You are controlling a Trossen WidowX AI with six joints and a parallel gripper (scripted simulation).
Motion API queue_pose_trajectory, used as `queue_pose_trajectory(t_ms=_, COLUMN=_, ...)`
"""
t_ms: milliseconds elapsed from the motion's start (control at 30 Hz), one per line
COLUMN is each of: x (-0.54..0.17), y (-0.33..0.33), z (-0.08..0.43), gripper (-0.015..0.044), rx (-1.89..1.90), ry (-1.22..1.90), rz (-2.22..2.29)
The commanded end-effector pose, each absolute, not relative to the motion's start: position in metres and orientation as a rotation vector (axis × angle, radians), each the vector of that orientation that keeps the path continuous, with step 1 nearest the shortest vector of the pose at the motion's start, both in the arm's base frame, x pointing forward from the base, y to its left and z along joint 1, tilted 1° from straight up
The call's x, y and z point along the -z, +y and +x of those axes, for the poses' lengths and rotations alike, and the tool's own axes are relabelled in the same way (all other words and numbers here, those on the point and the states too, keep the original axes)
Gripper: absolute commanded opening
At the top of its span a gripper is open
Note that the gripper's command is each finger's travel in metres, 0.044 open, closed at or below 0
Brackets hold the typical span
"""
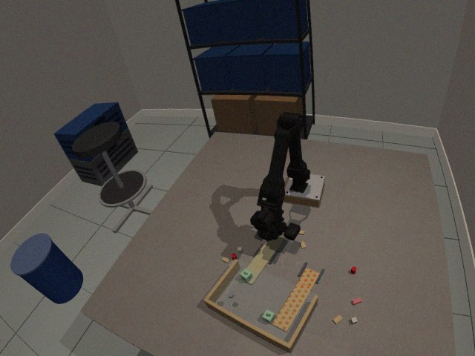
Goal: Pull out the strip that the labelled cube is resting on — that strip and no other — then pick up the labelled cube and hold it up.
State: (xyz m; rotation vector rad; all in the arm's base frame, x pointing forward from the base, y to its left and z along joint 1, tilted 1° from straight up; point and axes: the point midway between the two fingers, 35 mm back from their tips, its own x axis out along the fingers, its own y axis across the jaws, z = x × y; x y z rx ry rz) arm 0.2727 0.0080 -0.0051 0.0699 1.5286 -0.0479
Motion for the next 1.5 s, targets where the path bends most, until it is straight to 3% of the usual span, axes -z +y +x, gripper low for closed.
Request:
queue_pose_trajectory(t_ms=0, x=0.011, y=0.008, z=0.258, gripper=0.0000, rx=0.054, ry=1.556, rz=0.069)
queue_pose_trajectory(t_ms=1467, x=0.012, y=0.012, z=0.195, gripper=0.0000, rx=0.054, ry=1.562, rz=0.070)
